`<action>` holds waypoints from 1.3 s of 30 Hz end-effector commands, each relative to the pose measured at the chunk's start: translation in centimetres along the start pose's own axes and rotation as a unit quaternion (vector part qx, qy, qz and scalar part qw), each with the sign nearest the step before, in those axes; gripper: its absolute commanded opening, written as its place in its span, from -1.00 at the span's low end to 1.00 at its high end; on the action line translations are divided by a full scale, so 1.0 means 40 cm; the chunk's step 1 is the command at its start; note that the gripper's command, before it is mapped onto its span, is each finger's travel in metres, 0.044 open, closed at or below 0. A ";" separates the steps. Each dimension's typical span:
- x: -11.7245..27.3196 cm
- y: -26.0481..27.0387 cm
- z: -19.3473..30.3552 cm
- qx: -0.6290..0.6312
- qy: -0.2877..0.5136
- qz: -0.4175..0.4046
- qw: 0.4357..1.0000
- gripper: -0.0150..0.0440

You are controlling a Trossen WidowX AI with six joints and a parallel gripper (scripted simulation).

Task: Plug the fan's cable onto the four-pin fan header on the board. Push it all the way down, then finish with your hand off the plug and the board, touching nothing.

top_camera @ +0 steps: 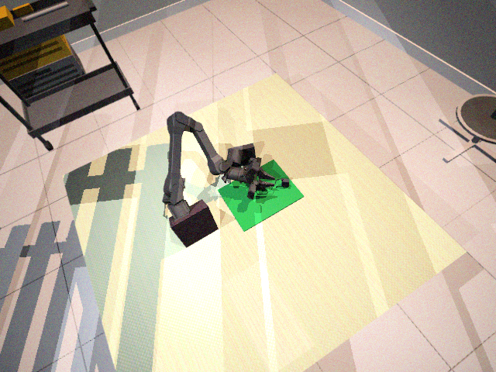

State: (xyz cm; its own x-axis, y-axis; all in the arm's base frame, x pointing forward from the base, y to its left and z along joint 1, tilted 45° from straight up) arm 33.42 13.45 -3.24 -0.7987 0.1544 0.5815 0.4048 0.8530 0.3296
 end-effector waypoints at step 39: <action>-0.014 0.024 -0.031 0.121 0.195 -0.005 0.973 1.00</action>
State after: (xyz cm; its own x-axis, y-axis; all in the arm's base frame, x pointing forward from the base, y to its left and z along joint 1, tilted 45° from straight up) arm 34.40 13.67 -1.99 -0.5996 0.0082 0.8003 0.2689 0.9439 0.1918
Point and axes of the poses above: the point midway between the two fingers, 35 mm back from their tips, its own x axis back along the fingers, its own y axis across the jaws, z = x × y, the point moved 3 cm from there along x, back along the fingers, and after that the axes turned 15 degrees about x, right-handed, at the moved point
